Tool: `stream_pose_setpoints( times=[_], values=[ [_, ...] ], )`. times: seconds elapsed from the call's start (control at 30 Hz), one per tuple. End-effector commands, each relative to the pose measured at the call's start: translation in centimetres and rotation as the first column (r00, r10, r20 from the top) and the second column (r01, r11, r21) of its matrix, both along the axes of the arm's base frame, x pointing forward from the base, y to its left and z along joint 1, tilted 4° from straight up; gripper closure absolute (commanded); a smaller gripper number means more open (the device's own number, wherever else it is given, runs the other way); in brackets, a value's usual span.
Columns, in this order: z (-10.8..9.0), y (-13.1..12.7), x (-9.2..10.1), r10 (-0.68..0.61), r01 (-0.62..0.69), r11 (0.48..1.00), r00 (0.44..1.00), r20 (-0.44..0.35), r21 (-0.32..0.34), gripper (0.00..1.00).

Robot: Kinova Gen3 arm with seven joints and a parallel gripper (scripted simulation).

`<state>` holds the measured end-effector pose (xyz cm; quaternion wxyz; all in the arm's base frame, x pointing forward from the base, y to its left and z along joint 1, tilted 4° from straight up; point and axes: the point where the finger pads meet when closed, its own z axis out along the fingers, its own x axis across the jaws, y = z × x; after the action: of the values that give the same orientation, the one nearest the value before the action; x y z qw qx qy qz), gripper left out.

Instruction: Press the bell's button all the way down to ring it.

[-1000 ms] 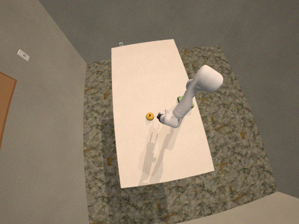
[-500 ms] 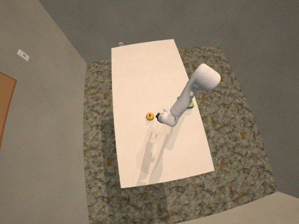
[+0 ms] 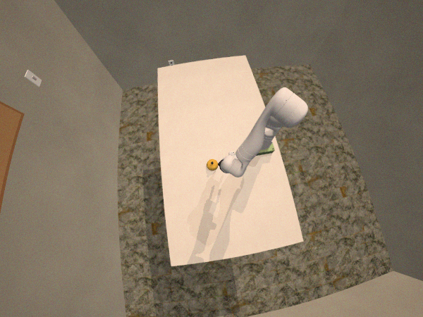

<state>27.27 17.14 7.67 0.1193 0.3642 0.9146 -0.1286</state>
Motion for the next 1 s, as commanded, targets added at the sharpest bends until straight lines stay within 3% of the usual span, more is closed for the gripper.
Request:
stream_pose_setpoints(
  times=[0.0,0.97],
  values=[
    [0.0,-0.1,0.1,-0.004,0.004,1.0,1.0,0.001,0.002,0.0],
    [0.2,-0.3,1.7,-0.084,0.085,0.994,0.996,-0.025,0.062,0.0]
  ],
)
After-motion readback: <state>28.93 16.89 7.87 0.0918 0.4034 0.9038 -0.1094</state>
